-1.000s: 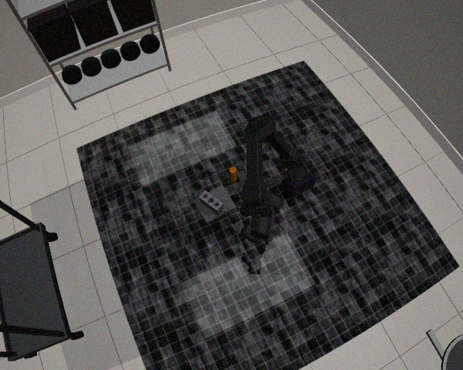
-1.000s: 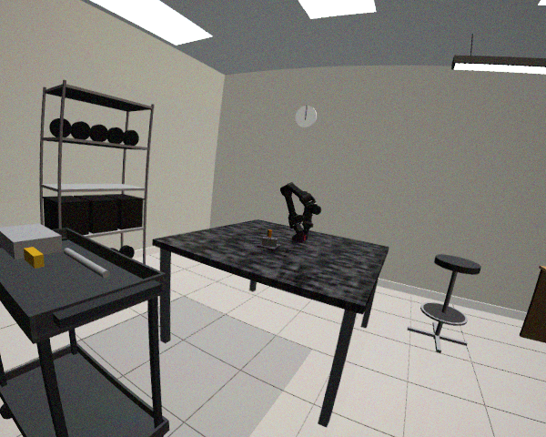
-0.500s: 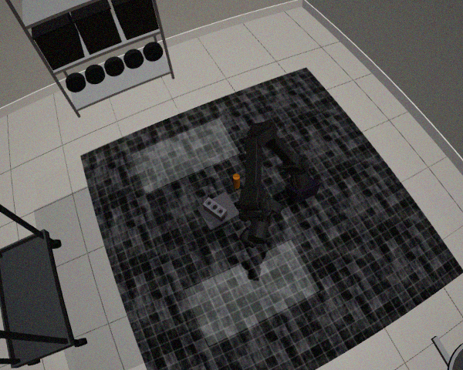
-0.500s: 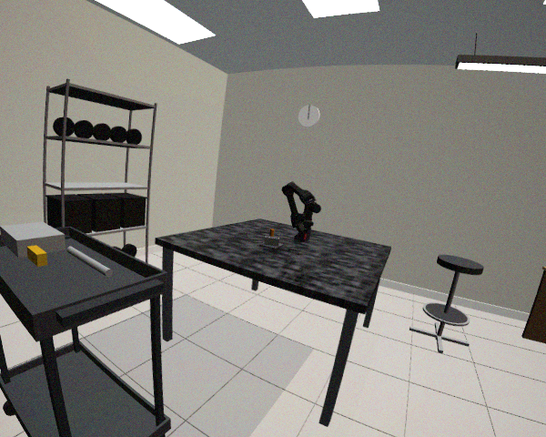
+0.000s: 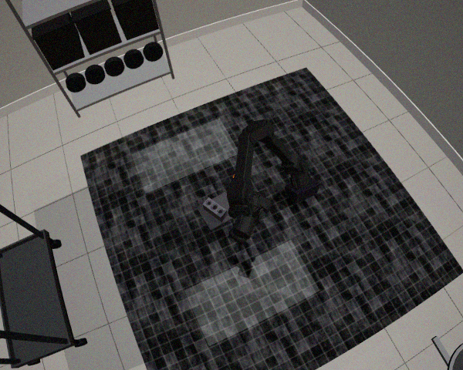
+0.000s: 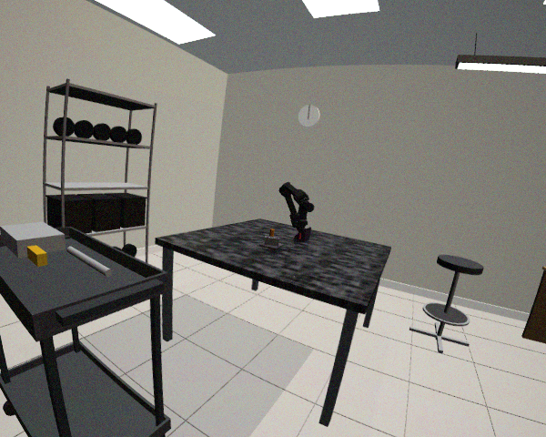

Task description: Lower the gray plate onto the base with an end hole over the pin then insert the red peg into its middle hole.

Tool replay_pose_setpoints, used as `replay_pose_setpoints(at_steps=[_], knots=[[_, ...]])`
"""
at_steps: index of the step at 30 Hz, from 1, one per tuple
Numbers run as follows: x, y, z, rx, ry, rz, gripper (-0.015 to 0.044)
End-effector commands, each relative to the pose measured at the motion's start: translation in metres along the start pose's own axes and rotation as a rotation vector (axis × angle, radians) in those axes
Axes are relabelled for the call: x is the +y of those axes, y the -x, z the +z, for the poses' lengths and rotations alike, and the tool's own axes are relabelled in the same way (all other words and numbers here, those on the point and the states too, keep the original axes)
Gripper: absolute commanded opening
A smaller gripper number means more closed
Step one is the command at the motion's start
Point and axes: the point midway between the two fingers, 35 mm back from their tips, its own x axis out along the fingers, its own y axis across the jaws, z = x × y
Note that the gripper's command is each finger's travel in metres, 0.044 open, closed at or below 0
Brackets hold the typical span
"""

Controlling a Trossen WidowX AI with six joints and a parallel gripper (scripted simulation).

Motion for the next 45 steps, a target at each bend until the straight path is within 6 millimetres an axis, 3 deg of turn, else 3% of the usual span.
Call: replay_pose_setpoints(at_steps=[1,22,45], knots=[[0.004,0.004,0.012,0.001,-0.001,0.010,0.0000],[0.013,0.008,0.073,-0.001,0.004,0.016,0.0000],[0.010,0.009,0.134,-0.008,0.001,0.014,0.0000]])
